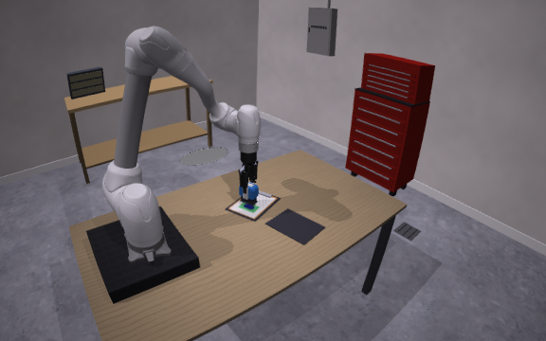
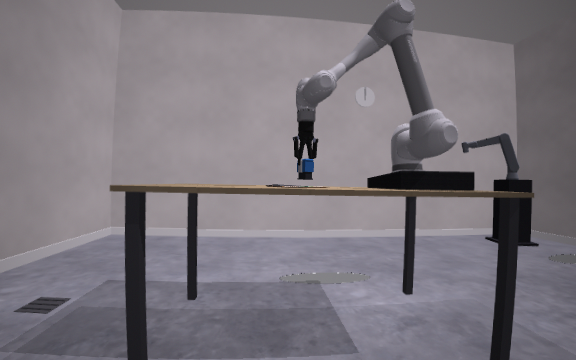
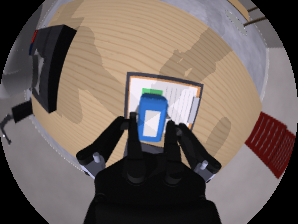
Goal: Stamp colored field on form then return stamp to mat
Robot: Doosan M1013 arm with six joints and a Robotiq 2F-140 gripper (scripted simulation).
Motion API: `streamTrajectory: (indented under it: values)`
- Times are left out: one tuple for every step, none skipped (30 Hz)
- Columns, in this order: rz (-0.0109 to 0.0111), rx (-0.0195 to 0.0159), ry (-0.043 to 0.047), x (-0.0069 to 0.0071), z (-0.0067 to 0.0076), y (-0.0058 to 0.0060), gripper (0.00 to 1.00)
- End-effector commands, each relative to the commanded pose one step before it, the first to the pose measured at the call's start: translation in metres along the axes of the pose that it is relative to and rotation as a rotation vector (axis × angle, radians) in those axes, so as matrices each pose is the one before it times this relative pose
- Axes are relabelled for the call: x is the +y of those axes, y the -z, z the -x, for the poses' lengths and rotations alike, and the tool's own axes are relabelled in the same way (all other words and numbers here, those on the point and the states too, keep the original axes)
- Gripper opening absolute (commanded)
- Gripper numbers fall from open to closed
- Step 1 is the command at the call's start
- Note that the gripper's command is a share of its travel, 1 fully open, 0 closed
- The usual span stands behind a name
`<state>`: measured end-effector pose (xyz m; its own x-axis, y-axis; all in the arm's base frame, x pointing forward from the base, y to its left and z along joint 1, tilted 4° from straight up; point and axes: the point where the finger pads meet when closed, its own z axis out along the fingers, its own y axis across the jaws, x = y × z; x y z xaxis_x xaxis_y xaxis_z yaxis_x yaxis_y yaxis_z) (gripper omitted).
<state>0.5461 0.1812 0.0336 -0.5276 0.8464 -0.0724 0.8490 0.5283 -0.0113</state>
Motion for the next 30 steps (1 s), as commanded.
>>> streamTrajectory:
  values:
    - [-0.00024,0.00015,0.00005,-0.00002,0.0,0.00707,0.19]
    - [0.0,0.0,0.0,0.0,0.0,0.0,0.19]
    - [0.0,0.0,0.0,0.0,0.0,0.0,0.19]
    - [0.0,0.0,0.0,0.0,0.0,0.0,0.19]
    - [0.0,0.0,0.0,0.0,0.0,0.0,0.19]
    - [0.0,0.0,0.0,0.0,0.0,0.0,0.19]
    - [0.0,0.0,0.0,0.0,0.0,0.0,0.19]
    - [0.0,0.0,0.0,0.0,0.0,0.0,0.19]
    - [0.0,0.00002,-0.00012,0.00017,0.00081,0.00001,0.19]
    - [0.0,0.0001,-0.00075,0.00104,0.00495,0.00006,0.19]
    - [0.0,0.00021,-0.00173,0.00224,0.01153,0.00014,0.19]
    - [0.00001,0.00029,-0.00281,0.00314,0.01903,0.00019,0.19]
    - [0.00003,0.00031,-0.00379,0.00326,0.02618,0.00018,0.19]
    - [0.00005,0.00023,-0.00451,0.00097,0.02085,0.00003,0.19]
    - [0.00006,0.00009,-0.00488,-0.0012,0.01058,-0.00004,0.19]
    - [0.00004,-0.00009,-0.00485,-0.00129,0.013,0.00003,0.19]
    - [0.00002,-0.00023,-0.00443,-0.00149,0.01412,0.00005,0.19]
    - [-0.00001,-0.00031,-0.00369,-0.00163,0.01434,0.00003,0.19]
    - [-0.00003,-0.00029,-0.00272,-0.00159,0.01428,0.0,0.19]
    - [-0.00003,-0.00021,-0.00167,-0.00139,0.01425,-0.00003,0.19]
    - [-0.00001,-0.0001,-0.00072,-0.00109,0.01424,-0.00005,0.19]
    - [0.0,0.0,0.0,0.0,0.0,0.0,0.19]
    - [0.0,0.0,0.0,0.0,0.0,0.0,0.19]
    - [0.0,-0.00002,-0.00012,-0.00223,0.04157,-0.00029,0.19]
    - [0.0,0.0,0.0,-0.00053,0.01101,-0.00012,0.19]
    - [0.0,0.0,0.0,-0.00042,0.0122,-0.0002,0.19]
    - [0.0,0.0,0.0,-0.00009,0.014,-0.00026,0.19]
    - [0.0,0.0,0.0,0.0001,0.01122,-0.00027,0.19]
    - [0.0,0.0,0.0,0.0,0.0,0.0,0.19]
    - [0.0,0.0,0.0,0.0,0.0,0.0,0.19]
